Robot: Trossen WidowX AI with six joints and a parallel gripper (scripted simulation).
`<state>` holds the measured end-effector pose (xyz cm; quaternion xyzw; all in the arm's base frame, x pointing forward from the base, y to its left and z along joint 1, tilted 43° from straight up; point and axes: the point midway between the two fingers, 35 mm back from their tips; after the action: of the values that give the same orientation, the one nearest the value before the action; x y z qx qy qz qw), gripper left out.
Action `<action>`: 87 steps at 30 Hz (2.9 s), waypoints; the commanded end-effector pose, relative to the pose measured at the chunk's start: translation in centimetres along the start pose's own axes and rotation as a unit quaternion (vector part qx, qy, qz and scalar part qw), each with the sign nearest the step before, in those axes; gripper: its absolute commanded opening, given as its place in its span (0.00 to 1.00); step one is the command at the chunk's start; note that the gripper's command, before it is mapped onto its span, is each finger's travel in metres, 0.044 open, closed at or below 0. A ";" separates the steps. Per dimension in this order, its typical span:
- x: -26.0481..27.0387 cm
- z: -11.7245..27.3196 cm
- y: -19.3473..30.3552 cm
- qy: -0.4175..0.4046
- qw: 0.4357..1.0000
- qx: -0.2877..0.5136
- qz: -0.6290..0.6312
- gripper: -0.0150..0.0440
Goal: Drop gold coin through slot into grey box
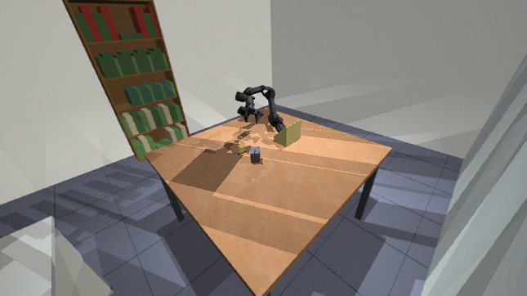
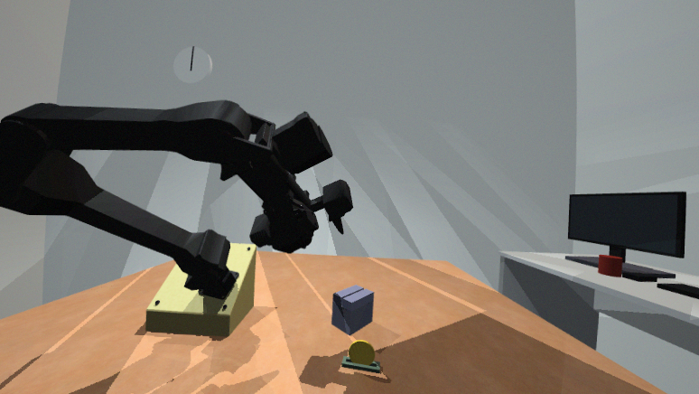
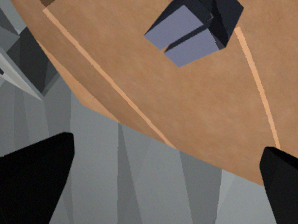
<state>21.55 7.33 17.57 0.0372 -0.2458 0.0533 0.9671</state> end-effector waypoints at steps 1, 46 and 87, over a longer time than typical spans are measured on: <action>0.1 -0.1 -0.1 0.002 1.000 -0.004 0.006 0.89; 5.4 -12.4 -11.1 0.381 0.680 -0.192 0.596 0.53; 3.8 -15.7 -15.0 0.381 0.680 -0.193 0.596 0.39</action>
<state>34.10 -5.63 4.99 -0.3265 0.1671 0.5772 0.7296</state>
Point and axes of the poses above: the point midway between the two fingers, 35 mm back from their tips, its own z axis back along the fingers, its own x axis across the jaws, y = z × x, and after that the axes turned 11 degrees about -z, right-handed
